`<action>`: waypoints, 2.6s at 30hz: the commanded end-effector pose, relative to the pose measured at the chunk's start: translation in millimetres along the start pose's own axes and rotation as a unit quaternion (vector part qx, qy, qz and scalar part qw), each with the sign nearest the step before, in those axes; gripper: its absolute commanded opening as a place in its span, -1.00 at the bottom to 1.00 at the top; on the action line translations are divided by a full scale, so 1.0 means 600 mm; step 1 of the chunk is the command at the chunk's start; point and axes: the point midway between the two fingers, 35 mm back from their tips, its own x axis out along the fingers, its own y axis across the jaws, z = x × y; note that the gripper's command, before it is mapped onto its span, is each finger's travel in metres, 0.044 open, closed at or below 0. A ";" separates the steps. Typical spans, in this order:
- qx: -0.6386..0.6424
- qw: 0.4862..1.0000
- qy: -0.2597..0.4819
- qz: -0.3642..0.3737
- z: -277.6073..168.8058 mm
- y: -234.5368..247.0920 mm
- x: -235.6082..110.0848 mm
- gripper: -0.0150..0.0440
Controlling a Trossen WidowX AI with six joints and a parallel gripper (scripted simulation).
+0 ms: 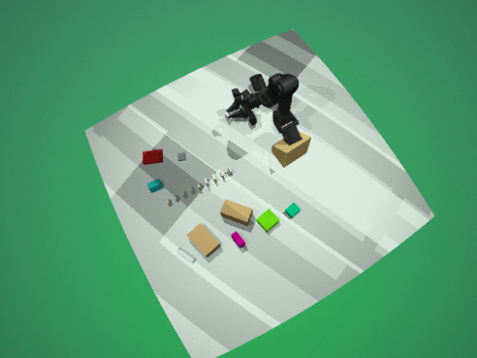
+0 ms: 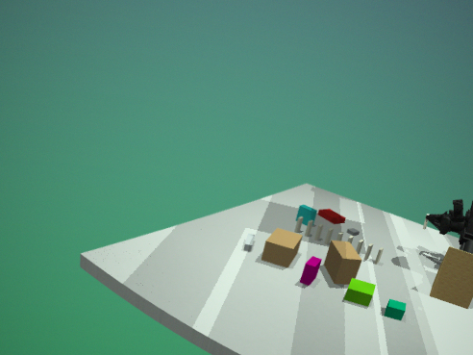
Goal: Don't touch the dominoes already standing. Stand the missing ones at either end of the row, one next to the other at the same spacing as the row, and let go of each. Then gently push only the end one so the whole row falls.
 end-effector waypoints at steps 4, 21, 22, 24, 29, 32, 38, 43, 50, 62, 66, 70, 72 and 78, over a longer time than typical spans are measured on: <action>0.012 1.000 0.001 -0.001 -0.017 -0.008 0.004 -0.13; 0.005 1.000 0.002 0.000 -0.057 -0.021 0.010 -0.13; 0.005 1.000 0.002 0.000 -0.060 -0.021 0.010 -0.13; 0.004 1.000 0.002 0.000 -0.065 -0.022 0.011 -0.13; 0.002 1.000 0.002 0.000 -0.078 -0.023 0.012 -0.13; 0.001 1.000 0.002 0.000 -0.086 -0.024 0.013 -0.13; -0.001 1.000 0.002 0.001 -0.102 -0.023 0.015 -0.13; -0.003 1.000 0.002 0.001 -0.116 -0.022 0.016 -0.13; -0.006 1.000 0.002 0.002 -0.135 -0.018 0.018 -0.13; -0.010 1.000 0.002 0.002 -0.168 -0.008 0.020 -0.13; -0.010 1.000 0.002 0.002 -0.169 -0.007 0.021 -0.13; -0.010 1.000 0.002 0.002 -0.169 -0.007 0.021 -0.13; -0.010 1.000 0.002 0.002 -0.169 -0.007 0.021 -0.13; -0.010 1.000 0.002 0.002 -0.169 -0.007 0.021 0.23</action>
